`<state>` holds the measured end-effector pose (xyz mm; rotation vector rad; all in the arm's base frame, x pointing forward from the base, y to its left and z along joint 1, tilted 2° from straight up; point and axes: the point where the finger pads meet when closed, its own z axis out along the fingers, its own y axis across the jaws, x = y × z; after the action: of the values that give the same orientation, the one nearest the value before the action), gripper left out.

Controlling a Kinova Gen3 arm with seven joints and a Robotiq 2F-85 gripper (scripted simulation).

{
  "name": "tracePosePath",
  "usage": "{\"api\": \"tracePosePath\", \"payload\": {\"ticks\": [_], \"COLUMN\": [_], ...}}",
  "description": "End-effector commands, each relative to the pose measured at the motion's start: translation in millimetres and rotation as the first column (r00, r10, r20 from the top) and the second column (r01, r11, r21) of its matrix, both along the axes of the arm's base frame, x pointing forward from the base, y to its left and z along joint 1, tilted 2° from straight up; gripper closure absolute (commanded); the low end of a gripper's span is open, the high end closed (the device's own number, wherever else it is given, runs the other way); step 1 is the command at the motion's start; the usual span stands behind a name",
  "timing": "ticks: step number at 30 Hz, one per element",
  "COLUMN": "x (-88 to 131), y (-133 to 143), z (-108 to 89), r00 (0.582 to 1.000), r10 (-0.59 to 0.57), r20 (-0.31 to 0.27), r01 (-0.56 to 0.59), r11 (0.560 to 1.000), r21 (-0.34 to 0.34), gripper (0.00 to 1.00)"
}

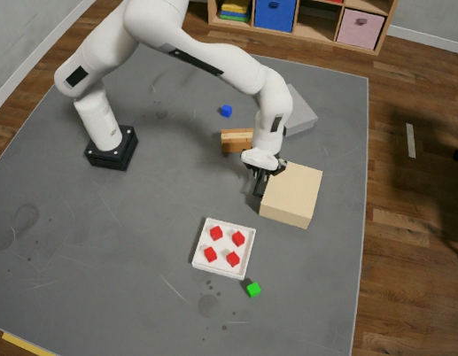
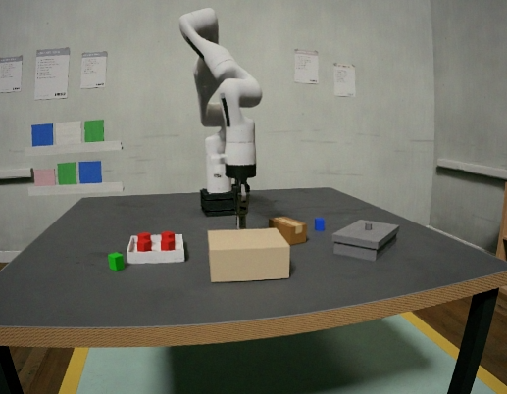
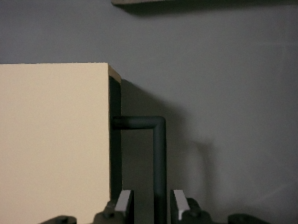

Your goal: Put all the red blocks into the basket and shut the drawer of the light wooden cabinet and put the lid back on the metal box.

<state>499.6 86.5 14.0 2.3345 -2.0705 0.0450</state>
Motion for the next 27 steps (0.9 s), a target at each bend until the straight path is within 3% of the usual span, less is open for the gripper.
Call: {"api": "tracePosePath", "payload": {"ticks": [1,19,27], "x": [1,0,0], "y": [1,3,3], "z": [14.6,72.7,86.3], "r00": [1.0,1.0,1.0], "r10": [0.0,0.0,0.0], "r20": [0.002,0.002,0.002], "r01": [0.0,0.0,0.0], "r11": [1.0,1.0,1.0], "r21": [0.0,0.0,0.0], "gripper": [0.7,0.7,0.7]}}
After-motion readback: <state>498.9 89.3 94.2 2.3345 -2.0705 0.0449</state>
